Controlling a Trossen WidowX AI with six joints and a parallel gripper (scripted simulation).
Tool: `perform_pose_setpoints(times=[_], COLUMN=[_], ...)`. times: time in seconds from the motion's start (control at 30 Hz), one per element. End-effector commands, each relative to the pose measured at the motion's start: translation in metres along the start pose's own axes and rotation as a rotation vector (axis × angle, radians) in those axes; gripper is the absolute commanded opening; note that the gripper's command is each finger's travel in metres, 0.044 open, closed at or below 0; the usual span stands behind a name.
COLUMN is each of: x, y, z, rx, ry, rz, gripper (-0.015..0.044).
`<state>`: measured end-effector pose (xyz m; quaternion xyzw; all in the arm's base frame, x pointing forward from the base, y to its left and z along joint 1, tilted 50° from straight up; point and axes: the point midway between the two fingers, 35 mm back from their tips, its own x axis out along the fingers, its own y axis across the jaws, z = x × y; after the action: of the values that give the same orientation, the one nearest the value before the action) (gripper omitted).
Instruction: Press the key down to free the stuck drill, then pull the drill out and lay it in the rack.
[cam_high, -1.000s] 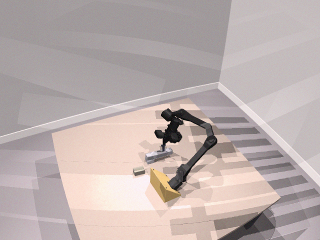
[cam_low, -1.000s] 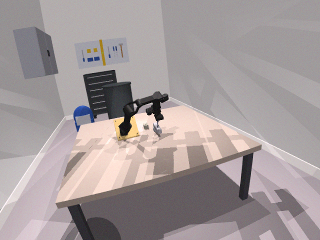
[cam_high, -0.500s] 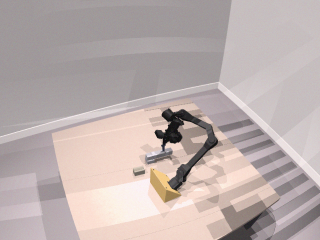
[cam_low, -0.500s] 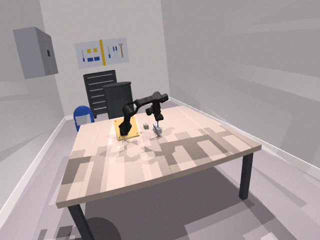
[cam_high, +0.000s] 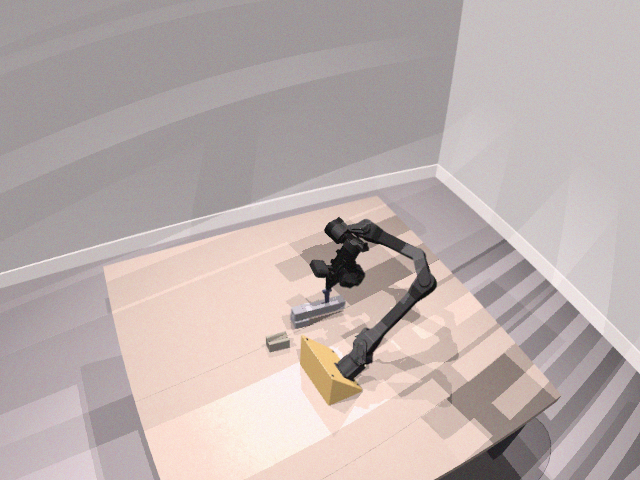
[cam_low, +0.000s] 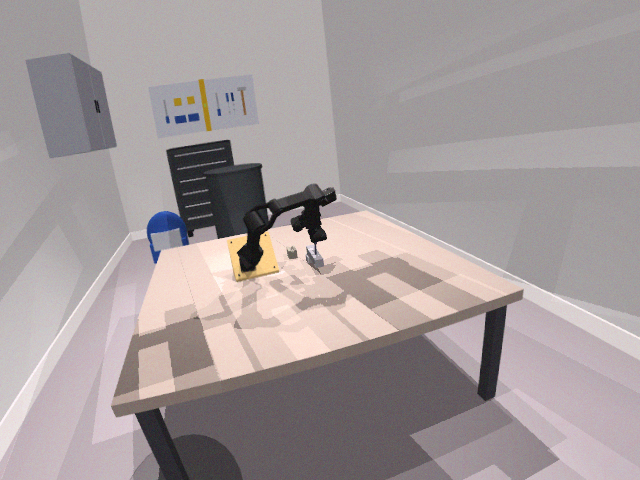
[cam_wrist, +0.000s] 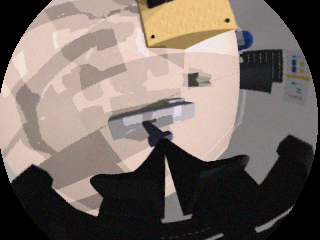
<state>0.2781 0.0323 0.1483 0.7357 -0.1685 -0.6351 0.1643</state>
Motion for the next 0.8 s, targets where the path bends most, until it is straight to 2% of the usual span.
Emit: perform_pose_setpoints(times=[0.0, 0.77], x=[0.0156, 0.0223], y=[0.0090, 0.0124], z=[0.0072, 0.0076], rx=[0.000, 0.000], ry=[-0.049, -0.049], rz=[0.036, 0.036], gripper=[0.0000, 0.0000])
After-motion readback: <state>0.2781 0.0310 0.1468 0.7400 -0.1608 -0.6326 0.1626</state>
